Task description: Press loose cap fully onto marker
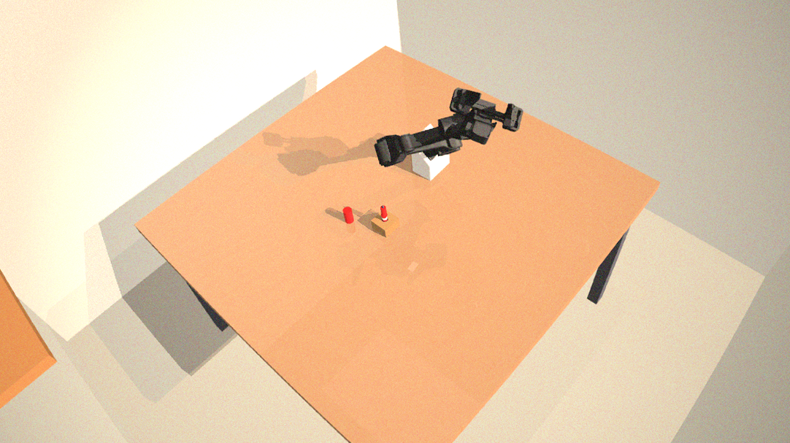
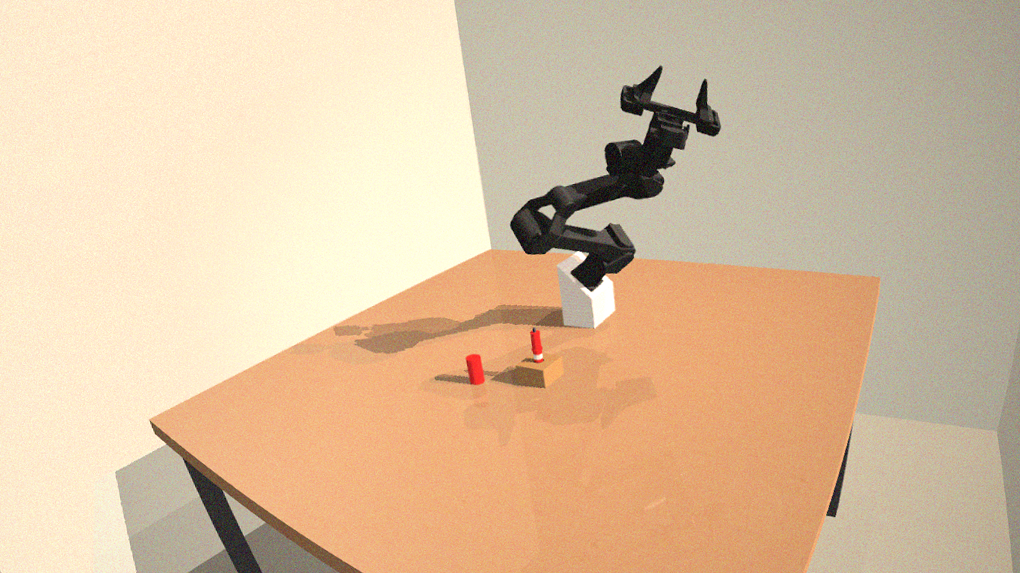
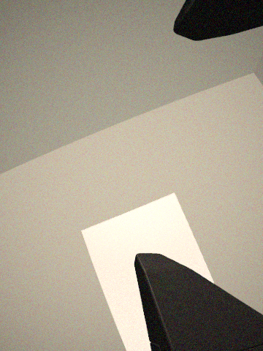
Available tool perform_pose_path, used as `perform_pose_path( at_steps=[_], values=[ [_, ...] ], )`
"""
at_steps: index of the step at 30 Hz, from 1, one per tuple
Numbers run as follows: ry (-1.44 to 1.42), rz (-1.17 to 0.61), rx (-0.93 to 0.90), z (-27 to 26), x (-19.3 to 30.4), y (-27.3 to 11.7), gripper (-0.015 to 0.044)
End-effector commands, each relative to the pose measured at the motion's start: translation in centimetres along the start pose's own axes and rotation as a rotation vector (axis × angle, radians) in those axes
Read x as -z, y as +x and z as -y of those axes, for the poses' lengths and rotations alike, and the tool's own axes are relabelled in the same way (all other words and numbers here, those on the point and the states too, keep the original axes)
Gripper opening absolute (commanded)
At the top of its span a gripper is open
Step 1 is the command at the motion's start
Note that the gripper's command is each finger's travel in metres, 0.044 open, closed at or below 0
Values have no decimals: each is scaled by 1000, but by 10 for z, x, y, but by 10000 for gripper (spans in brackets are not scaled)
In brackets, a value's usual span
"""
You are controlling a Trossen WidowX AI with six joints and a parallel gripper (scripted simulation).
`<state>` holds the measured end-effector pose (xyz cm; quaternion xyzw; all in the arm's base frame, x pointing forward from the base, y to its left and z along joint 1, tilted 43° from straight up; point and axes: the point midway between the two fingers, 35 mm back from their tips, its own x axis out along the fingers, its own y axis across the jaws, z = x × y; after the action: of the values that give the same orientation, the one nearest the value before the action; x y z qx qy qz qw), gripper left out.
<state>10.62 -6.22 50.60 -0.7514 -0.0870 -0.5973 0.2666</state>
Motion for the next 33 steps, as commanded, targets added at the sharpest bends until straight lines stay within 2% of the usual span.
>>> perform_pose_path(
  at_steps=[1,6,12,17,24,33],
  values=[
    [-6,-6,4,1,2,0,374],
    [-156,-161,122,42,45,5,244],
    [-368,-340,312,113,82,-3,244],
    [-546,-456,493,179,87,-18,244],
    [-782,-559,776,263,53,-51,244],
    [-1030,-565,1183,330,-49,-101,244]
  ],
)
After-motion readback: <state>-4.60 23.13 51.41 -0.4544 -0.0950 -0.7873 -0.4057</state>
